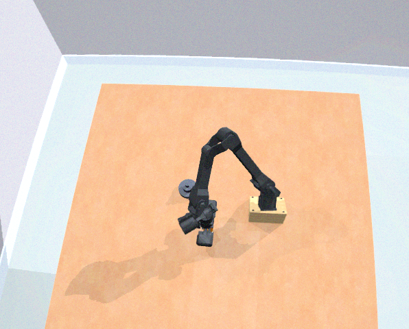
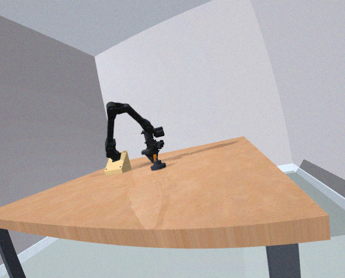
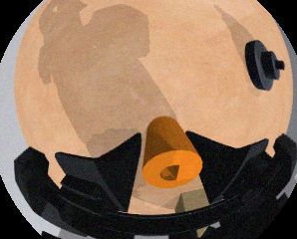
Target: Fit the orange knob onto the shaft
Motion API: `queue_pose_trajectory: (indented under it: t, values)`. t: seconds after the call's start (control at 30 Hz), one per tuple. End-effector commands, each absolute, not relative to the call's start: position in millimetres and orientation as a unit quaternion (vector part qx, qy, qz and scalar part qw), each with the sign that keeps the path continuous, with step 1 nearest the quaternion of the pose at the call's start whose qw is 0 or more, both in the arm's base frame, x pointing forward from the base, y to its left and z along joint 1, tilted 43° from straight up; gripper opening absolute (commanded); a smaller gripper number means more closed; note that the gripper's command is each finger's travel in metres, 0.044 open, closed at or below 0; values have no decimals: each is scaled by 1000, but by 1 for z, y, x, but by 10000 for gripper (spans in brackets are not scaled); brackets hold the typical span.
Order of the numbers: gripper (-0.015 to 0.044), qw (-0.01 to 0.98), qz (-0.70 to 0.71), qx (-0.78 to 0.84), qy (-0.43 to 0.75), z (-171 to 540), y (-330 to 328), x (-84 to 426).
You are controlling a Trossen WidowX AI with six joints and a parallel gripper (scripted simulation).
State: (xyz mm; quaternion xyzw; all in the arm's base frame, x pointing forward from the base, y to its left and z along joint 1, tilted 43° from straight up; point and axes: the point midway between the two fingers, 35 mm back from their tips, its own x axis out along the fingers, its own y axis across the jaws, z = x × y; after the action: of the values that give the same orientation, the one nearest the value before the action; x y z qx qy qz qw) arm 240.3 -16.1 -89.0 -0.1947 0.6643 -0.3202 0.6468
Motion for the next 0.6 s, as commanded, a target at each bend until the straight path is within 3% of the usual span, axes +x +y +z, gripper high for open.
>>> queue_pose_trajectory:
  t: [0.0,0.2,0.4,0.57]
  values:
    - [190,646,-320,-198,664,-89,-17,240]
    - [150,646,-320,-198,664,-89,-17,240]
    - [0,648,-317,-196,664,-73,0,247]
    - [0,648,-316,-195,665,-47,26,253]
